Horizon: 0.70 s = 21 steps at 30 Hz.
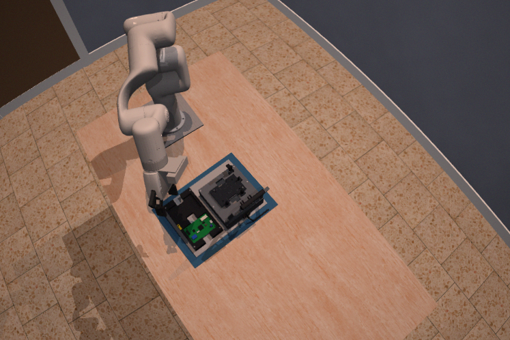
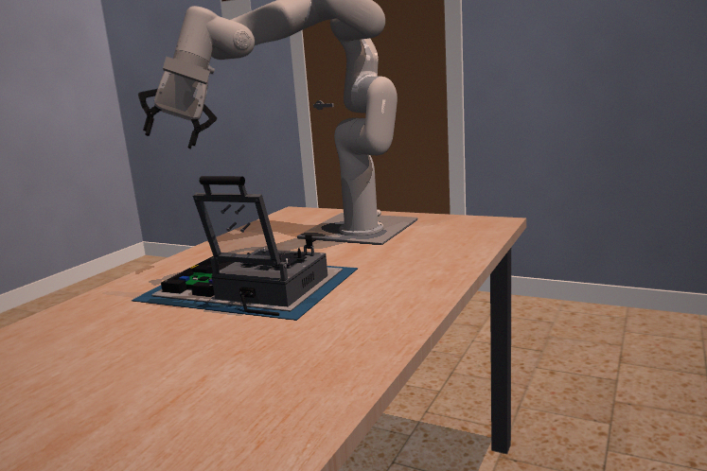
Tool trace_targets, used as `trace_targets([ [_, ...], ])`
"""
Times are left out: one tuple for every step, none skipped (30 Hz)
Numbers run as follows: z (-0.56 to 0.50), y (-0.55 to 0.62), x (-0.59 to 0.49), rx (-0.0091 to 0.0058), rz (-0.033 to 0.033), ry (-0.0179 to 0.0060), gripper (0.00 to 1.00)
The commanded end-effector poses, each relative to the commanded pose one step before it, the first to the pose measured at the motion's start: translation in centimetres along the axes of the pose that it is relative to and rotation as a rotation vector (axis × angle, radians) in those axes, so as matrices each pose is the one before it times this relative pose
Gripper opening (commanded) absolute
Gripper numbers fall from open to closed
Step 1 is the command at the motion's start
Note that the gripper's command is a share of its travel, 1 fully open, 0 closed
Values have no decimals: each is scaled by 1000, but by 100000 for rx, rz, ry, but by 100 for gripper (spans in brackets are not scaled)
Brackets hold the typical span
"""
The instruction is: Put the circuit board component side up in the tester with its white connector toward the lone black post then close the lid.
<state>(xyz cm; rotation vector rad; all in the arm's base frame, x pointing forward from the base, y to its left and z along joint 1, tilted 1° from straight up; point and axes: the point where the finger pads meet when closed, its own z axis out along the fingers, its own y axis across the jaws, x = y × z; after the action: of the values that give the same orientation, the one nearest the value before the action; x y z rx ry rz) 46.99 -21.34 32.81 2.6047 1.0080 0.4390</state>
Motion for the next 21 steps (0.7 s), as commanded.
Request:
trace_targets([
  [278,-120,994,7645,-14535,-1948,100],
  [0,0,0,0,0,0,100],
  [0,0,0,0,0,0,100],
  [206,-132,536,3818,-7974,-577,100],
  [64,-33,177,1249,-2601,-138,100],
  [53,-27,151,1064,-2212,-98,100],
  [63,-31,184,1297,-2696,-96,100],
  [67,-31,200,1412,-2932,-75,100],
  [66,-29,203,1428,-2966,-44,100],
  [63,-26,201,1414,-2936,-13,100],
  [61,-24,200,1403,-2917,18,100],
  [59,-21,200,1398,-2909,48,100],
  [58,-19,201,1396,-2911,78,100],
  [56,-17,201,1394,-2912,108,100],
  [55,-14,201,1391,-2913,139,100],
  [53,-12,202,1388,-2914,168,100],
  [52,-9,202,1383,-2914,198,100],
  [51,-7,203,1378,-2915,228,100],
  [0,0,0,0,0,0,100],
  [0,0,0,0,0,0,100],
  [80,-10,335,2262,-4811,441,100],
])
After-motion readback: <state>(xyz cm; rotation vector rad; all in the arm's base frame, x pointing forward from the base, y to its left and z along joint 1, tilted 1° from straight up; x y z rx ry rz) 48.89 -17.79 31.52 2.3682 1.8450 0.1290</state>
